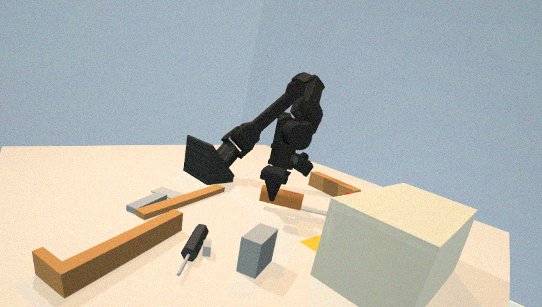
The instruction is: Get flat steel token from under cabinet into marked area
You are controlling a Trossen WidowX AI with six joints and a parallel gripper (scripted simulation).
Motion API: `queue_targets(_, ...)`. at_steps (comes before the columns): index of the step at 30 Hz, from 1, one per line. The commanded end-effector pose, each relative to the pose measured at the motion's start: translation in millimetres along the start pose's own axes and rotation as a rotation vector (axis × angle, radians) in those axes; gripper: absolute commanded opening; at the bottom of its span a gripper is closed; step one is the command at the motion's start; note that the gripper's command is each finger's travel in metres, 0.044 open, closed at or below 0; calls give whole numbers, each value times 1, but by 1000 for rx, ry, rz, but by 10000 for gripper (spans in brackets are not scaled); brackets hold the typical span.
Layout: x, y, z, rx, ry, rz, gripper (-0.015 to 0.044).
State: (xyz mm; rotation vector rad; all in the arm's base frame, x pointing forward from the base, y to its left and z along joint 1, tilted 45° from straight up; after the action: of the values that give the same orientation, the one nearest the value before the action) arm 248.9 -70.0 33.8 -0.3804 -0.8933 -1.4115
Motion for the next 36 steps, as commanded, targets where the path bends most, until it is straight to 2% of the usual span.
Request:
queue_targets(1,2,2,1,-4,1,-17,0)
queue_targets(36,2,17,38,-4,4,-18,0)
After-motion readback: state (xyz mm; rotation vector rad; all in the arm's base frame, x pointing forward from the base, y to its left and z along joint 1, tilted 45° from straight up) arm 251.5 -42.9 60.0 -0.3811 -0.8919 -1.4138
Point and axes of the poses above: the point midway between the two fingers, 35 mm back from their tips, its own x axis back along the fingers, its own z axis across the jaws, y = z × x, the point moved 4 cm from there along x, back along the fingers, and after that the axes turned 12 degrees about -x, right-handed, at the moved point
